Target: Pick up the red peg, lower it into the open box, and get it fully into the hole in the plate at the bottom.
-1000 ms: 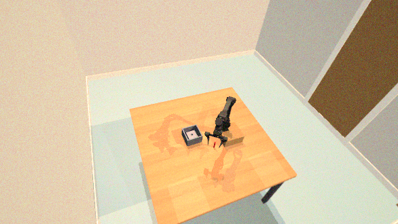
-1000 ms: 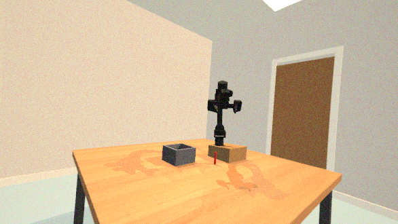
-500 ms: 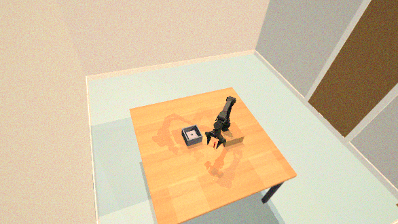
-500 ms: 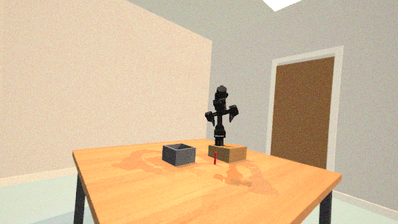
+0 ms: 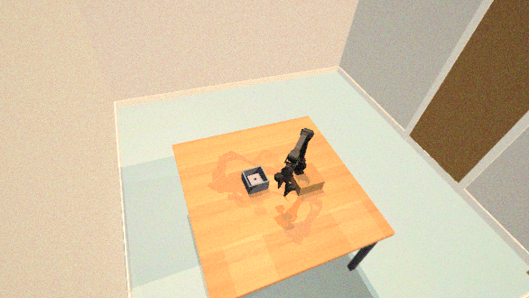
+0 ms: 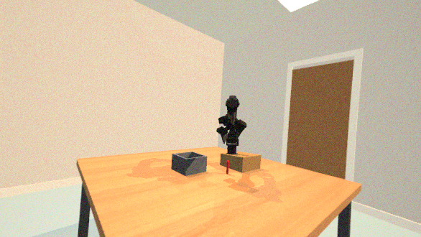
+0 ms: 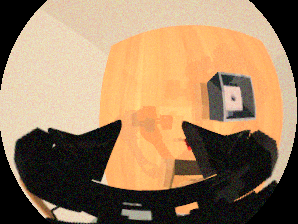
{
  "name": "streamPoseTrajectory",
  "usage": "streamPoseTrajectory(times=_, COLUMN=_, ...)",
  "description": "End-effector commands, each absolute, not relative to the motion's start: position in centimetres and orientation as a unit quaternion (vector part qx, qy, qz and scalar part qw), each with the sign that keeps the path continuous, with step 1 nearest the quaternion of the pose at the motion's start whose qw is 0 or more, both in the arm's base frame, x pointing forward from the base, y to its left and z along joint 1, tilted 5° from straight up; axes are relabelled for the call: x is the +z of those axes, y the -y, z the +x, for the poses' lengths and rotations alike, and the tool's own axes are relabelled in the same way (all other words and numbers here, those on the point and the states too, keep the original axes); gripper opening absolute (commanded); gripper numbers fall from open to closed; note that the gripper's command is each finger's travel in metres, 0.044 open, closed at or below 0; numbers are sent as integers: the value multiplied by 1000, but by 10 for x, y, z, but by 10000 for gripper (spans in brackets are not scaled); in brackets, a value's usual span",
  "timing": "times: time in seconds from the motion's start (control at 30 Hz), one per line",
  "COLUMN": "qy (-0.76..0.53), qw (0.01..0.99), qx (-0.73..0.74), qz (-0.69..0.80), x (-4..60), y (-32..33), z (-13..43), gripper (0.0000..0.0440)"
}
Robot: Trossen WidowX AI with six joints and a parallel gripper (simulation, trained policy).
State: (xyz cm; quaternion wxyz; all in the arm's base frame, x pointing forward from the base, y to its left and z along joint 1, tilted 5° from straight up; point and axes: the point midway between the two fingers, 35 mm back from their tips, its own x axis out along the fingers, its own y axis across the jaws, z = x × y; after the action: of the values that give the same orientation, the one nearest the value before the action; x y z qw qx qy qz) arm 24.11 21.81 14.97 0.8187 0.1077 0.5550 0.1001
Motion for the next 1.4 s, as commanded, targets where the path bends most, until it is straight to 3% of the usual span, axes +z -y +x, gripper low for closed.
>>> streamPoseTrajectory(times=0.0, qy=-580, qw=804, qx=46, qz=122, x=135, y=-203, z=234, gripper=440)
streamPoseTrajectory(times=0.73, qy=-653, qw=681, qx=-266, qz=196, x=66, y=-127, z=183, gripper=412)
streamPoseTrajectory(times=1.37, qy=-624, qw=647, qx=-352, qz=261, x=-2, y=-116, z=174, gripper=379)
